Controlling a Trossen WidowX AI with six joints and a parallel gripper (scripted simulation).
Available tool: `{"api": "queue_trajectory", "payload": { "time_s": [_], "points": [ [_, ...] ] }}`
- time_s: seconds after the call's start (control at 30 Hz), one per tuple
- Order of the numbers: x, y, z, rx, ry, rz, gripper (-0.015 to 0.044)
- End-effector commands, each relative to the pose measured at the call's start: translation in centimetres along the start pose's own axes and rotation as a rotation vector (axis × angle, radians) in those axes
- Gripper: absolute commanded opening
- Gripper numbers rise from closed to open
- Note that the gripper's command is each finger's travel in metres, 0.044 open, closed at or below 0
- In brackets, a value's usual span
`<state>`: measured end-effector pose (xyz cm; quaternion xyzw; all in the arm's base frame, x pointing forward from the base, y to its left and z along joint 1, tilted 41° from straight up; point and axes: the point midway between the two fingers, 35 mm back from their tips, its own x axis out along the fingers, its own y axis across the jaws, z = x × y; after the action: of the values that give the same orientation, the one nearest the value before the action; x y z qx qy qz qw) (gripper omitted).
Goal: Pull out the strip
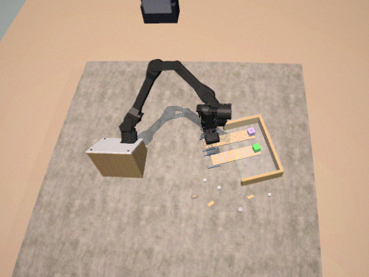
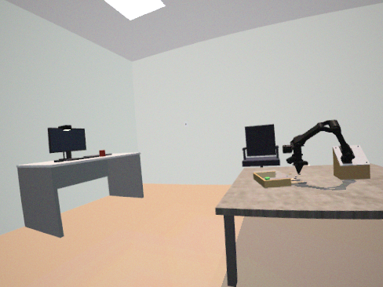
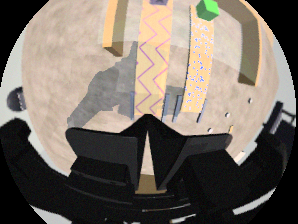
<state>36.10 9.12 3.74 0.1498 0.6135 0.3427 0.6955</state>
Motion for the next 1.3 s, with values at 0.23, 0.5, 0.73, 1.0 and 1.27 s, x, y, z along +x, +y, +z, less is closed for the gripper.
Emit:
{"api": "queue_trajectory", "payload": {
  "time_s": [0.23, 0.5, 0.73, 1.0, 1.27],
  "points": [
    [1.9, -0.2, 0.1, 0.005, 0.002, -0.004, 0.0],
    [3.2, -0.2, 0.1, 0.005, 0.002, -0.003, 0.0],
    [4.4, -0.2, 0.1, 0.005, 0.001, -0.002, 0.0],
    [5.7, -0.3, 0.0, 0.005, 0.001, -0.001, 0.0],
    [6.1, -0.3, 0.0, 0.005, 0.001, 0.0, 0.0]
  ]
}}
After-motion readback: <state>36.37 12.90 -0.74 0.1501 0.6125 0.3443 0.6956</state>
